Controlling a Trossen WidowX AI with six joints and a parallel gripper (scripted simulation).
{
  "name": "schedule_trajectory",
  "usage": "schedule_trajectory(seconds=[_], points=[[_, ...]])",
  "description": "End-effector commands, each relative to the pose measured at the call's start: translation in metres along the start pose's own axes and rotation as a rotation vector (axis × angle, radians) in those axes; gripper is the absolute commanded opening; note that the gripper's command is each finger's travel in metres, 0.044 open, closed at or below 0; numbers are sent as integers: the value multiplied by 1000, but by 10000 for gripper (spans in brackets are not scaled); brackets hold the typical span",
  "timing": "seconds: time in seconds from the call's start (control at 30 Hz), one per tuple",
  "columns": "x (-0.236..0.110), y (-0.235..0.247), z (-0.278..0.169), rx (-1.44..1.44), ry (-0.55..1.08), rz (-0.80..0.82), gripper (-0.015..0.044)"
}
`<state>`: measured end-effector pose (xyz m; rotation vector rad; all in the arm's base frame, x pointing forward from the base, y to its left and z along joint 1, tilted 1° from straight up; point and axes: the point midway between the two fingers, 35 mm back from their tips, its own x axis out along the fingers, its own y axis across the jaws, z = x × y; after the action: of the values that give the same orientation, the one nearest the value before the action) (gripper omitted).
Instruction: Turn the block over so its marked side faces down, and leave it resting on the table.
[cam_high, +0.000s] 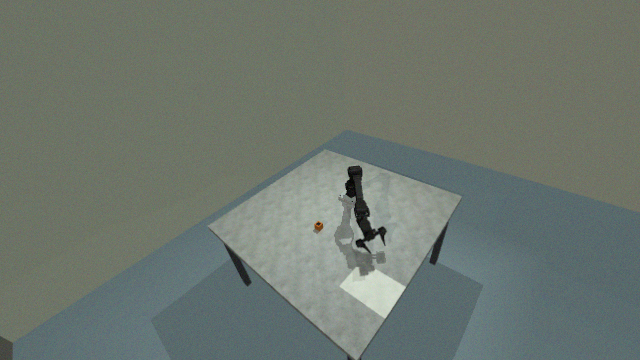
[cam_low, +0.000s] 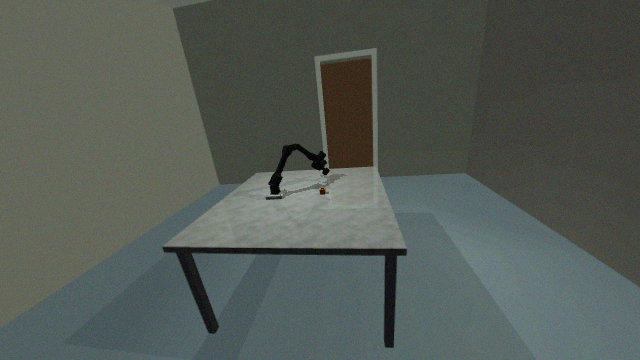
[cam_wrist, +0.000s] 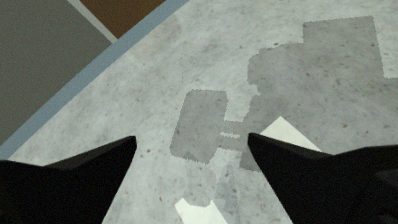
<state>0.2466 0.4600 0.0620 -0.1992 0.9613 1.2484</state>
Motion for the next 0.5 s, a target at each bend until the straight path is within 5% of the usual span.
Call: schedule_trajectory(seconds=[0.0, 0.47], points=[[-40, -62, 2, 118, 37, -145, 440], [-196, -195, -60, 515, 248, -502, 440]])
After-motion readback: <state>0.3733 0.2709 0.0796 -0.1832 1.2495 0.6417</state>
